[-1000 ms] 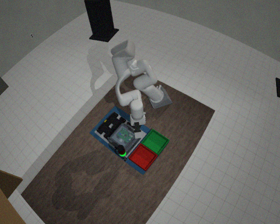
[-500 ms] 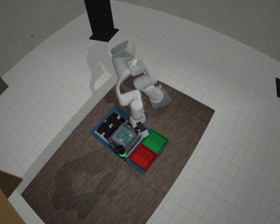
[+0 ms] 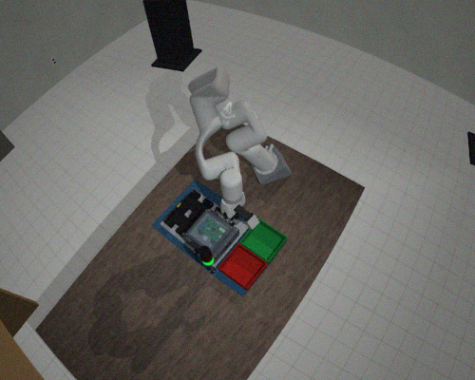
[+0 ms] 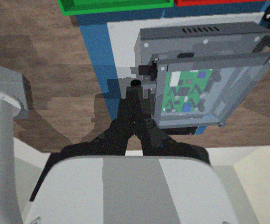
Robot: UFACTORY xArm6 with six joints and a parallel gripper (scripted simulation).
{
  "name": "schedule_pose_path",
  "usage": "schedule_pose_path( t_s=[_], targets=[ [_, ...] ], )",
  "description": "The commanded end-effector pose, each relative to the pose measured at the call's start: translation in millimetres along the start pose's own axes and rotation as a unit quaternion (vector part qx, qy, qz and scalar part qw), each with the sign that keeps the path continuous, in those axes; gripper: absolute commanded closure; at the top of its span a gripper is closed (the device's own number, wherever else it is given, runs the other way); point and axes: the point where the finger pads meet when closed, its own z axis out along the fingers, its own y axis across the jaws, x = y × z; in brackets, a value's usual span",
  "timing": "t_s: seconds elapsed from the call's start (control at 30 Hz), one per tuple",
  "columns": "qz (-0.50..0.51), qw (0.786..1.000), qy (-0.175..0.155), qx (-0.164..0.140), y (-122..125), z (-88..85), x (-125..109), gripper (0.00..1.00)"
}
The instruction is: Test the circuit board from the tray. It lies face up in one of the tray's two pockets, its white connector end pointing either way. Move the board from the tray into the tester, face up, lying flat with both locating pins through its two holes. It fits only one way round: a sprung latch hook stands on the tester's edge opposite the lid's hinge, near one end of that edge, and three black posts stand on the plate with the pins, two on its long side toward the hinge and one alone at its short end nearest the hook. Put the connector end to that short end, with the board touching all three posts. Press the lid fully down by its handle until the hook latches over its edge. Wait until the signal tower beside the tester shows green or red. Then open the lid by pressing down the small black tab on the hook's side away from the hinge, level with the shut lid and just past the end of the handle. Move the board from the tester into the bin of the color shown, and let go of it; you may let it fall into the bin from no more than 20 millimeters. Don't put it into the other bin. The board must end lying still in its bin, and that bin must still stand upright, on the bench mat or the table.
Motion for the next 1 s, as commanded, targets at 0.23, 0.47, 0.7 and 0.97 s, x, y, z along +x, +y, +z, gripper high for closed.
schedule_pose_path(
  t_s=[0.23,0.47,0.7,0.97],
  targets=[
    [-0.020,1.000,0.002,0.000,1.0,-1.0,0.4,1.00],
    [-0.020,1.000,0.002,0.000,1.0,-1.0,0.4,0.73],
    [-0.020,1.000,0.002,0.000,1.0,-1.0,0.4,0.73],
    [-0.020,1.000,0.002,0.000,1.0,-1.0,0.4,0.73]
  ],
)
